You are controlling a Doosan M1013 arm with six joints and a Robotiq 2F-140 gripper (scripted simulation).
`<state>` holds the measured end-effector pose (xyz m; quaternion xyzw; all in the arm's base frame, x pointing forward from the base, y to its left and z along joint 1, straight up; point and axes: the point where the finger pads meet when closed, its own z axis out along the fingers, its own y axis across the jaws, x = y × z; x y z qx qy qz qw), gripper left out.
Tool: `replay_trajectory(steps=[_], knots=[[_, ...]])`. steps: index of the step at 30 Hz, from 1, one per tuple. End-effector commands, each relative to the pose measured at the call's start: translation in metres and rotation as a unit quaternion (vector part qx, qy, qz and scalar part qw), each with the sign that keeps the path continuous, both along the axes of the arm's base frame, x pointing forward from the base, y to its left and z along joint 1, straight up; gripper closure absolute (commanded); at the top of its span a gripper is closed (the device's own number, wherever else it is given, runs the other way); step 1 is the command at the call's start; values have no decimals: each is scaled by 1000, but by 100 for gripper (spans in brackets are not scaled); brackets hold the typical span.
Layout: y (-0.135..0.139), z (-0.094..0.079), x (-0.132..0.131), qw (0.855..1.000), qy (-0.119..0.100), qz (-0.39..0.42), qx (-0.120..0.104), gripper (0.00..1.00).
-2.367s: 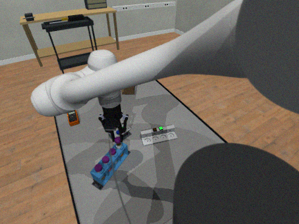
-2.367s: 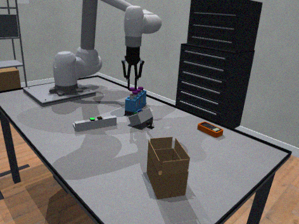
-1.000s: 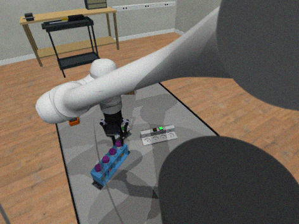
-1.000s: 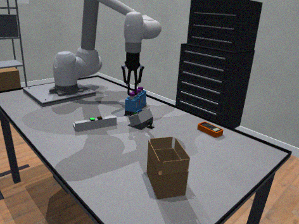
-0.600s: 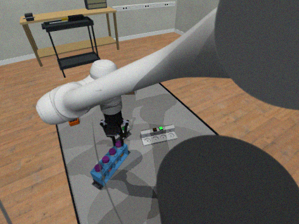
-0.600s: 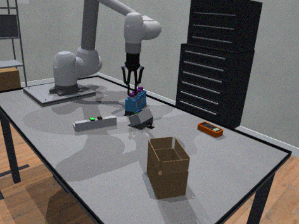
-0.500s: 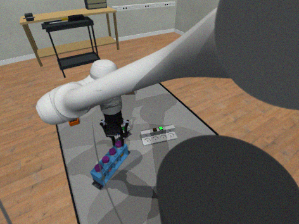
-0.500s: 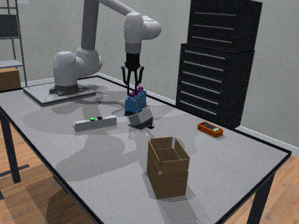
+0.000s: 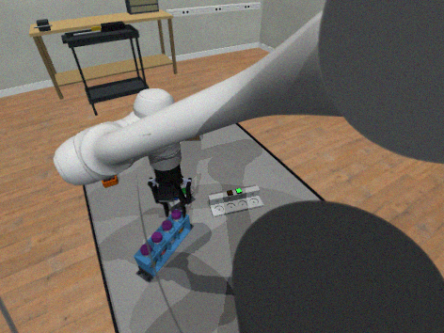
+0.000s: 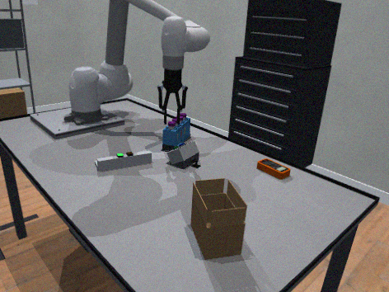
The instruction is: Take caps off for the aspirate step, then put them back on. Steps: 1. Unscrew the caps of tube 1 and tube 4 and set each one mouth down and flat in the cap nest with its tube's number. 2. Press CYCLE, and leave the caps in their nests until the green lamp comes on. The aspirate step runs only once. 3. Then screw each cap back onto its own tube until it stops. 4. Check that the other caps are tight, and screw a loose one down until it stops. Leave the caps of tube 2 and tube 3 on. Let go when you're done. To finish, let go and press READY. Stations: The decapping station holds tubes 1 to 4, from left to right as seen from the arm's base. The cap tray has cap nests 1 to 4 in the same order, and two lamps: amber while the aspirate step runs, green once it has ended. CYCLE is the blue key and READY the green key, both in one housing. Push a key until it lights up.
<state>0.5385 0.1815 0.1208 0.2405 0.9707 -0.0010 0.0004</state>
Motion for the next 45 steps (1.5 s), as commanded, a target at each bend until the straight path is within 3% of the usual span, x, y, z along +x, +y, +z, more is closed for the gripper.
replay_trajectory(steps=[1, 5, 9, 25, 26, 40, 45], knots=[[0, 1, 0, 1000, 0, 0, 0, 59], [0, 1, 0, 1000, 0, 0, 0, 59], [0, -1, 0, 998, -1, -65, 0, 59], [0, -7, 0, 998, -1, -65, 0, 59], [0, -7, 0, 998, -1, -65, 0, 70], [0, -7, 0, 998, -1, -65, 0, 70], [0, -7, 0, 991, -1, -132, 0, 70]])
